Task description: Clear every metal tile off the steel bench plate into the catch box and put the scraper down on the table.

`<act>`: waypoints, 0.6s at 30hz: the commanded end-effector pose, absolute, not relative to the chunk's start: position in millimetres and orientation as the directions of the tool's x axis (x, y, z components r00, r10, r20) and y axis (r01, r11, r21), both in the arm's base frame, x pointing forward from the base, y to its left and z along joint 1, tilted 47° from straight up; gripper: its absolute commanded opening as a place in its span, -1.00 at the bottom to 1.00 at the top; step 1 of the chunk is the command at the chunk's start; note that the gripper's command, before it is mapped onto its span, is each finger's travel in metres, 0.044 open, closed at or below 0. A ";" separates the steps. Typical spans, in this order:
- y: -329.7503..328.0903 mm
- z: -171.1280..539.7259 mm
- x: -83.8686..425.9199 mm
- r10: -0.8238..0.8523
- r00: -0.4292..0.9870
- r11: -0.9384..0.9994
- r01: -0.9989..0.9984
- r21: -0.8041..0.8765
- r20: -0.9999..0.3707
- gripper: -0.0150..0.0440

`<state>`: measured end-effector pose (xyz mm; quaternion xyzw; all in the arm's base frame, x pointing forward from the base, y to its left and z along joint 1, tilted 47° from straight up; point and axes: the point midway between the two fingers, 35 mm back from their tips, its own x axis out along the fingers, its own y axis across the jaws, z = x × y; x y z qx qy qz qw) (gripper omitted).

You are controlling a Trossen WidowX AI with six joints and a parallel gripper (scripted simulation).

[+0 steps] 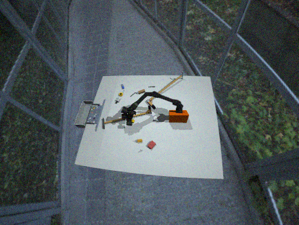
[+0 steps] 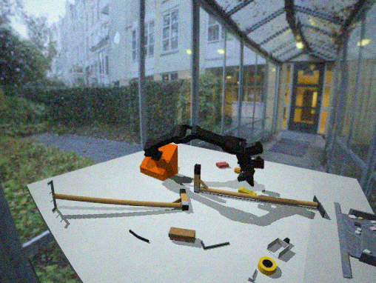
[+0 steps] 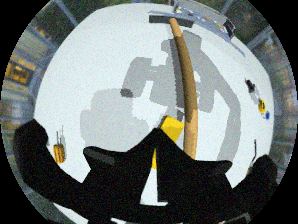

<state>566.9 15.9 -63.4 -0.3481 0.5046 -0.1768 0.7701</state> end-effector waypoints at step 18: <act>-10.8 -88.5 558.7 -0.630 0.417 0.686 -0.097 -0.721 -0.655 -0.49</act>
